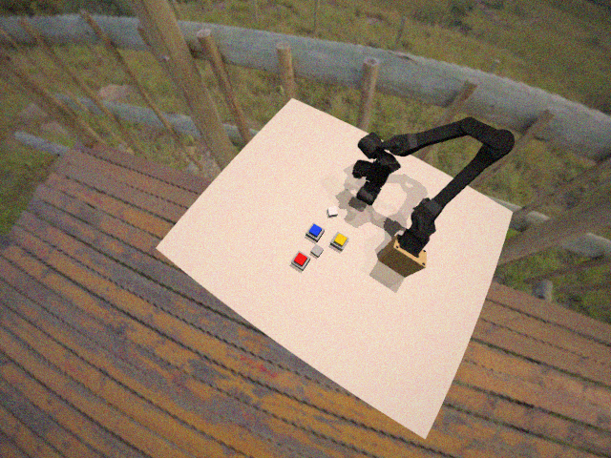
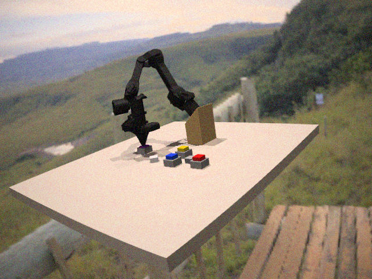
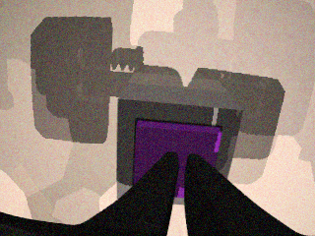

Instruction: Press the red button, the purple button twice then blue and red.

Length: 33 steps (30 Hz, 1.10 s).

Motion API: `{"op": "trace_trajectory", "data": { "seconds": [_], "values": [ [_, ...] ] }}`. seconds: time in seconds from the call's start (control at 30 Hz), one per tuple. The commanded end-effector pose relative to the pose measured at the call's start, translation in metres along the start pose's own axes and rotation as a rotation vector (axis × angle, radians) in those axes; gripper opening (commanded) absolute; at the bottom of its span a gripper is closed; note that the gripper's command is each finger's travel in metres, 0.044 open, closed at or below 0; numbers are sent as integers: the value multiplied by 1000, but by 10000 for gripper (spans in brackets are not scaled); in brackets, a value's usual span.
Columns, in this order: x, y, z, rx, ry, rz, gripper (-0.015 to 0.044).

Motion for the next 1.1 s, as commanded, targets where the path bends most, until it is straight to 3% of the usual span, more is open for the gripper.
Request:
{"op": "trace_trajectory", "data": {
  "seconds": [0.0, 0.1, 0.27, 0.43, 0.6, 1.07],
  "values": [
    [0, 0, 7, 3, 0, 1, 20],
    [0, 1, 32, 8, 2, 7, 20],
    [1, 1, 42, 10, 2, 7, 20],
    [0, 1, 93, 12, 2, 8, 20],
    [7, 5, 96, 15, 0, 8, 20],
    [112, 161, 105, 44, -7, 10, 20]
  ]
}}
Point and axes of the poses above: the point midway between the two fingers, 35 mm back from their tips, its own z axis back along the fingers, its own y axis across the jaws, x = y × z, the point moved 5 cm from there along z, back along the fingers, and after that the axes turned 7 degrees about z, right-handed, at the moved point
